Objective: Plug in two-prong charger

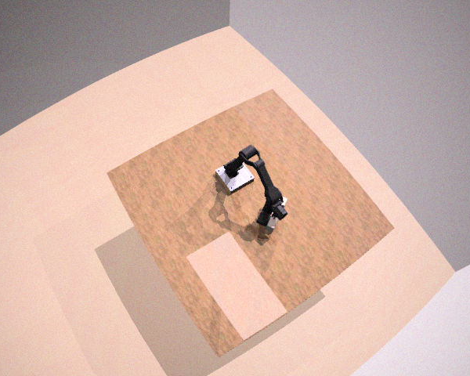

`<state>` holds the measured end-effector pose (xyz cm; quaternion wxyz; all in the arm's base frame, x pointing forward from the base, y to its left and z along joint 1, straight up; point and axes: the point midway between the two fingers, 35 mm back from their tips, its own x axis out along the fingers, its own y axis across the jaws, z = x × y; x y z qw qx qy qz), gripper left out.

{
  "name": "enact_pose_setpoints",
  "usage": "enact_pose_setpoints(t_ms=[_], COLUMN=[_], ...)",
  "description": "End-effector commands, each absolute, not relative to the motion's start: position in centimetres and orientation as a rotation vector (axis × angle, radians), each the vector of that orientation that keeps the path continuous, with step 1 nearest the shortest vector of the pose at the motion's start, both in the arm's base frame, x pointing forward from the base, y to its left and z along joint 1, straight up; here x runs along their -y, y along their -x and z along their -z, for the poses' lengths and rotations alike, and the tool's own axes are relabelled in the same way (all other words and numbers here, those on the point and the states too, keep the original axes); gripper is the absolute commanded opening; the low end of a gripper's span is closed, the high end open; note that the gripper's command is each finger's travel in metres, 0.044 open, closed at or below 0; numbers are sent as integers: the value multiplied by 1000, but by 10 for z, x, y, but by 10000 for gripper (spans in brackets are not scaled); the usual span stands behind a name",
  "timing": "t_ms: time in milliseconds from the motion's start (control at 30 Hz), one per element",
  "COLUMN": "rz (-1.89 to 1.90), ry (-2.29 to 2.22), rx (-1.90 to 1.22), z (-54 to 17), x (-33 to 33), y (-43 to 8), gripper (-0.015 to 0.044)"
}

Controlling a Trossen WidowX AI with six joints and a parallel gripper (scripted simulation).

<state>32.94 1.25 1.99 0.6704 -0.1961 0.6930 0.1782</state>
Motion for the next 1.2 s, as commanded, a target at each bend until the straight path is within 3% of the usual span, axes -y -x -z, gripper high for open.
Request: enact_pose_setpoints(t_ms=[0, 1167], rz=[-397, -397], ry=[441, 440], rx=[-1560, -1559], z=[-21, -21], x=[-13, -19], y=[-332, -342], gripper=[0, 0])
